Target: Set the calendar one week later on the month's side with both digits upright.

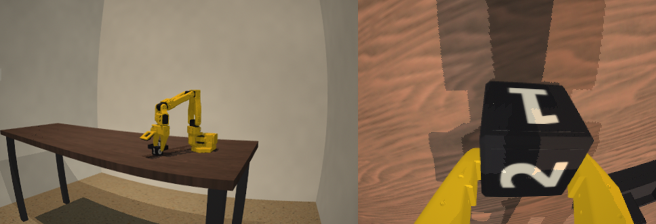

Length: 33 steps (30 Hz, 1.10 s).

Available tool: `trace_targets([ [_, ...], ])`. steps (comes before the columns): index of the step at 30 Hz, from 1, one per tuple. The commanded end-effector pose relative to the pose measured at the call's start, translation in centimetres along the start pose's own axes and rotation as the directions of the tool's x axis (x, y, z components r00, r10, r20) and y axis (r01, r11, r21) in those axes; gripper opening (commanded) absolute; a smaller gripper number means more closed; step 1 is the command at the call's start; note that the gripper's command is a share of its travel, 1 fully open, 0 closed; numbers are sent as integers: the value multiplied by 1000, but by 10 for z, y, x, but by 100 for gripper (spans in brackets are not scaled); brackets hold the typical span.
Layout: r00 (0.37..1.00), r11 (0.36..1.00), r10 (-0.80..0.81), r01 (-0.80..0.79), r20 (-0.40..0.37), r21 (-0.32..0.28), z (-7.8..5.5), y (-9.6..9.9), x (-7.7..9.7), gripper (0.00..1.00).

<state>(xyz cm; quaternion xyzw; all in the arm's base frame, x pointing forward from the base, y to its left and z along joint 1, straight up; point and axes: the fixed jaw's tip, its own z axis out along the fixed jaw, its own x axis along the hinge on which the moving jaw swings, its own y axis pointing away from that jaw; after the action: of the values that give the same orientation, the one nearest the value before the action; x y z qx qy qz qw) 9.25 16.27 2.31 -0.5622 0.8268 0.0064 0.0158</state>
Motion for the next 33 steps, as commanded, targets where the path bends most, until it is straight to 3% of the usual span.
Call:
trace_targets([
  [1,1000,1000,0,0,19,2,-1,2,-3,0],
  [7,1000,1000,0,0,19,2,-1,2,-3,2],
  [15,1000,1000,0,0,19,2,-1,2,-3,17],
  [33,1000,1000,0,0,19,2,-1,2,-3,25],
])
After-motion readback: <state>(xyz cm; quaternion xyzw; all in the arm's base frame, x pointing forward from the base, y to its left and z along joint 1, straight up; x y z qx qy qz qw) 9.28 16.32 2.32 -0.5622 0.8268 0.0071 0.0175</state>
